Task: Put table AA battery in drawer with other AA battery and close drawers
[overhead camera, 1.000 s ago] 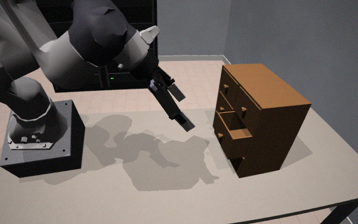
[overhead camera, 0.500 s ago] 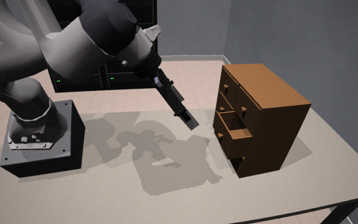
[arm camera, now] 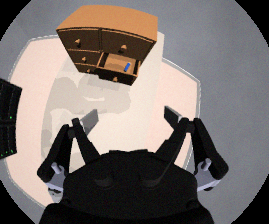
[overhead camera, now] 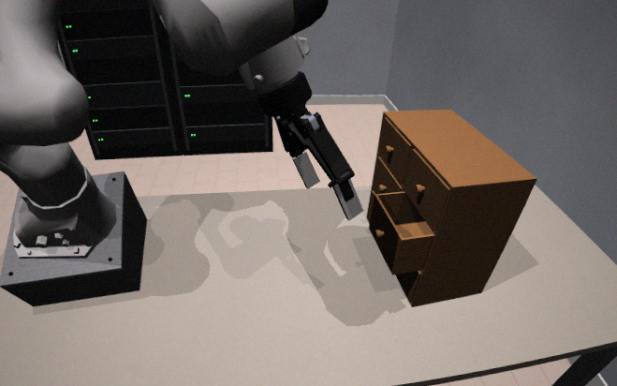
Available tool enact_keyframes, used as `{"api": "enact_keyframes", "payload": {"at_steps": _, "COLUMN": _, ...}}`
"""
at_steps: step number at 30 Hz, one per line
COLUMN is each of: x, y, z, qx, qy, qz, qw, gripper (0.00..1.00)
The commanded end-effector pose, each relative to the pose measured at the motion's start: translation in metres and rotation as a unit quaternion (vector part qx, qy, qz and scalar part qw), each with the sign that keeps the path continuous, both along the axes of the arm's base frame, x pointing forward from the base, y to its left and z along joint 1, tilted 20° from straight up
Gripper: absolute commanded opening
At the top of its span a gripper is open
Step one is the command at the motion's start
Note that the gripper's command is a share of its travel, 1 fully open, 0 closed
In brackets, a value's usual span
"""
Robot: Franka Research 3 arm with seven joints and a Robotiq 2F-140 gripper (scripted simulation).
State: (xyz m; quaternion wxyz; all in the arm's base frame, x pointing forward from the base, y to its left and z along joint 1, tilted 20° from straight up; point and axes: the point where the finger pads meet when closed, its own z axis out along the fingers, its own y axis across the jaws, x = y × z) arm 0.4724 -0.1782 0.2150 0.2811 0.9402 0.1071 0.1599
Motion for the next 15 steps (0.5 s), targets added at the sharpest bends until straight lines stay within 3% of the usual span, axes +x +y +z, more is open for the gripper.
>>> {"api": "enact_keyframes", "payload": {"at_steps": 1, "x": -0.0125, "y": 0.025, "z": -0.0084, "qx": 0.066, "qy": 0.058, "qz": -0.1, "qw": 0.991, "gripper": 1.0}}
{"api": "enact_keyframes", "payload": {"at_steps": 8, "x": -0.0125, "y": 0.025, "z": -0.0084, "qx": 0.09, "qy": 0.103, "qz": -0.145, "qw": 0.98, "gripper": 1.0}}
{"api": "enact_keyframes", "payload": {"at_steps": 15, "x": -0.0125, "y": 0.025, "z": -0.0084, "qx": 0.12, "qy": 0.119, "qz": -0.189, "qw": 0.967, "gripper": 1.0}}
